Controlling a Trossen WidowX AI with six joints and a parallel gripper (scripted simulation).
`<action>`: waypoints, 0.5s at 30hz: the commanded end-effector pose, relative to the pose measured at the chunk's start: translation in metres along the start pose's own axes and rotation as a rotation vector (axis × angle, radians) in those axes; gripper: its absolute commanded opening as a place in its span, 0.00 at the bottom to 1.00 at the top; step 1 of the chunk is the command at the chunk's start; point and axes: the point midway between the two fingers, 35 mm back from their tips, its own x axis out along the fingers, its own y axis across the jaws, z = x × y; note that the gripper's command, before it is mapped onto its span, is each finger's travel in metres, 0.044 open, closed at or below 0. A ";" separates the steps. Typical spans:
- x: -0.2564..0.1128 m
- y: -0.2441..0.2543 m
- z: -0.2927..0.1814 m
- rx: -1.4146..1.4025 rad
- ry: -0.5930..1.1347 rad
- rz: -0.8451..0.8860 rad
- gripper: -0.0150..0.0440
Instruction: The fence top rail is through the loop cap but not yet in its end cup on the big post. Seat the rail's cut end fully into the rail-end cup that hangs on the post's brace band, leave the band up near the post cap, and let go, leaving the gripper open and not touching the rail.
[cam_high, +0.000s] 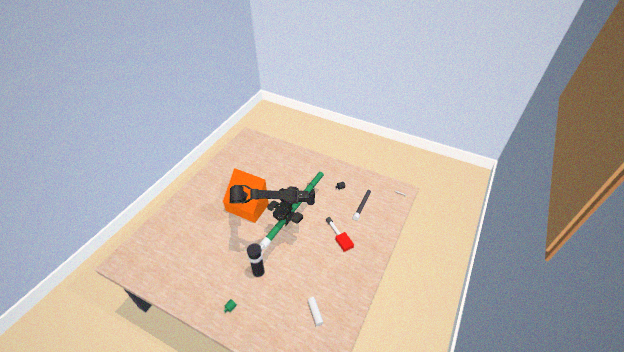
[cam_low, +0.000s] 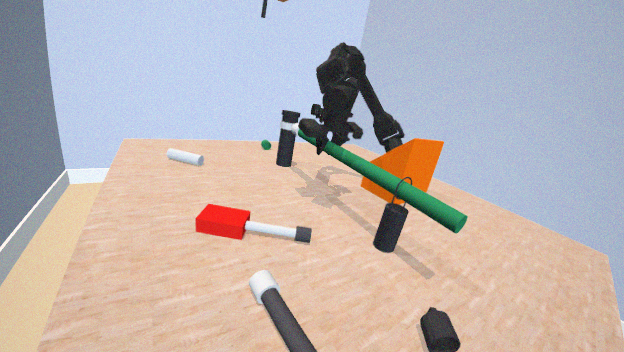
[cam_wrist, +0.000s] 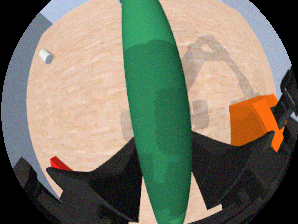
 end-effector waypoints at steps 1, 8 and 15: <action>0.000 0.000 0.000 0.001 0.000 0.001 0.25; 0.000 0.000 0.001 0.001 -0.001 0.001 0.25; 0.000 0.000 0.003 0.000 -0.003 0.001 0.25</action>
